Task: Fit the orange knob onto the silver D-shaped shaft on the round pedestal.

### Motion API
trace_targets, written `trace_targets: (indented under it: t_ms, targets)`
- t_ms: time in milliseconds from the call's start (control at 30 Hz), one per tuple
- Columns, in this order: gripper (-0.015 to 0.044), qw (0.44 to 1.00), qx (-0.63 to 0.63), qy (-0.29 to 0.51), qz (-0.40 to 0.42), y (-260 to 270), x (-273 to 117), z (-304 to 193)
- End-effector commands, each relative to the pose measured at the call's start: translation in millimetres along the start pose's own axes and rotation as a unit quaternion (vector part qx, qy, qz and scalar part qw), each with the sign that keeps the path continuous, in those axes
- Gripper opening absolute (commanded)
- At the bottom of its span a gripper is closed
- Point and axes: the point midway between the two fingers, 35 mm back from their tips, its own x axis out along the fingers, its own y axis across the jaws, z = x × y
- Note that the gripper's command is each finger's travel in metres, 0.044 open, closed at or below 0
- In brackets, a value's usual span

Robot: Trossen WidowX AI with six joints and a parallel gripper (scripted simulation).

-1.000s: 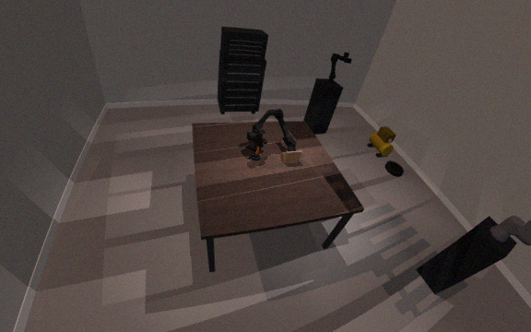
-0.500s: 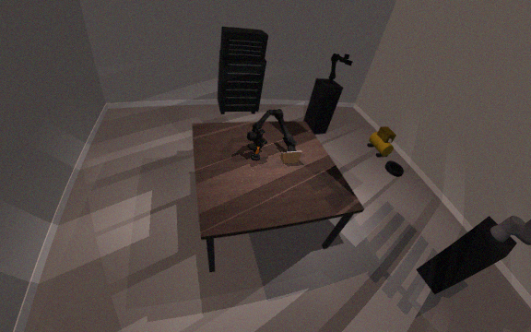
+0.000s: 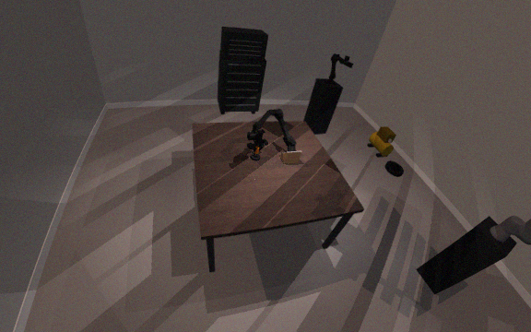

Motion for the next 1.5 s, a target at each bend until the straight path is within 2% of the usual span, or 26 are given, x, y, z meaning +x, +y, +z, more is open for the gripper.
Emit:
trace_targets:
  t_ms: [0, 1467]
  targets:
    - [0.0000, 1.000, 0.008, 0.000, 0.000, 0.2, 1.2, 0.6]
    - [0.0000, 1.000, -0.021, 0.000, 0.000, 0.1, 2.9, 1.6]
